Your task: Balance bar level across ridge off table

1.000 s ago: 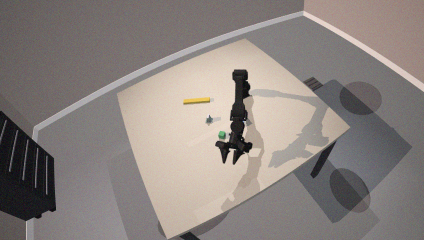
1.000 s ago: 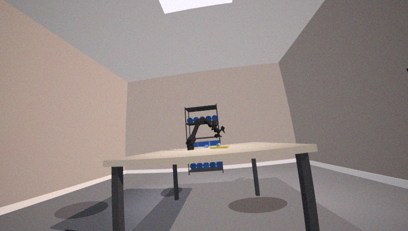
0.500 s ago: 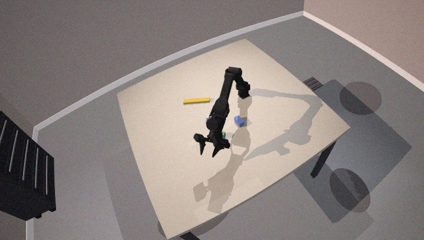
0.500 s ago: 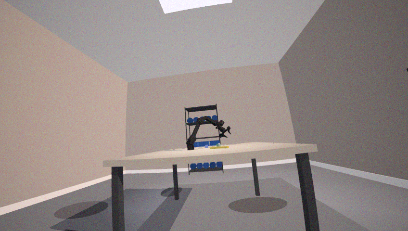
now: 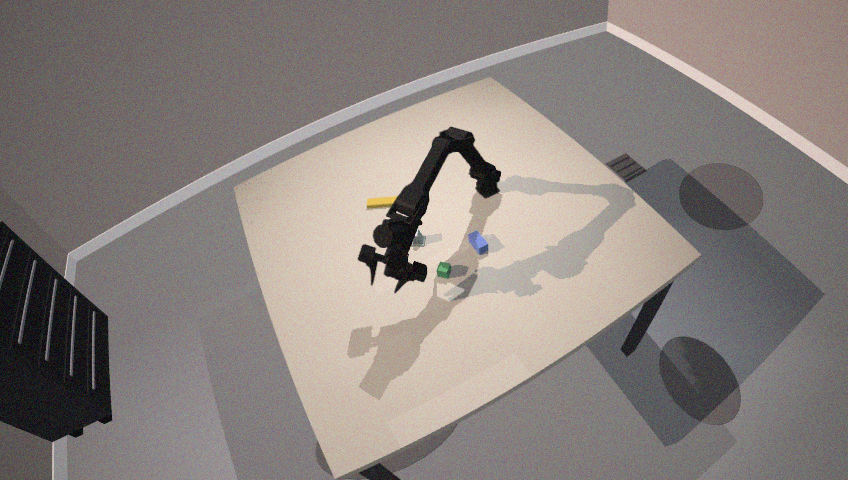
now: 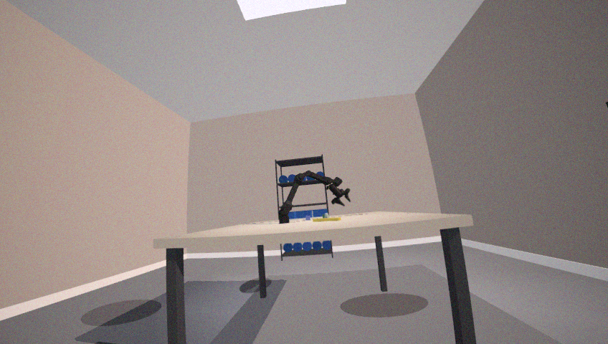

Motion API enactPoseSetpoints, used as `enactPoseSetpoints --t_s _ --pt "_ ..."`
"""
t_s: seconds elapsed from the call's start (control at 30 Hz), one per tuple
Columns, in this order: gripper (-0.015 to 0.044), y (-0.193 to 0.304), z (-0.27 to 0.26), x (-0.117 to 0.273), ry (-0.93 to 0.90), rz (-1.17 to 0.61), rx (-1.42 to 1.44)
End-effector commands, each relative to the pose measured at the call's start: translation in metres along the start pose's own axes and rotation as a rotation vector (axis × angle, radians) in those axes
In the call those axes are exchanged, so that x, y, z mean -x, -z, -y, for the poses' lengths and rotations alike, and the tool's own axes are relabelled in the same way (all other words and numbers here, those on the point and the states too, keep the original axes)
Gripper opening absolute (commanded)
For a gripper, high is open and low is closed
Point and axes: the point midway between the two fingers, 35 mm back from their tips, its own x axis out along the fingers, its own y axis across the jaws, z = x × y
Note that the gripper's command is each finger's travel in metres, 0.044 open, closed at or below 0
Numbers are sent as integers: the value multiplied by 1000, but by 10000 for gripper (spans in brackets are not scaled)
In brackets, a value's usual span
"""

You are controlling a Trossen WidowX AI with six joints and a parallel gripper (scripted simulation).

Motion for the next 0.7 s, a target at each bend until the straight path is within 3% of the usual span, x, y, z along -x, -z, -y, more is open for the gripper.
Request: enactPoseSetpoints --t_s 0.0,0.67 --pt "315 23 17 1 -3 -45 -80" --pt "315 153 90 22 4 -310 -507"
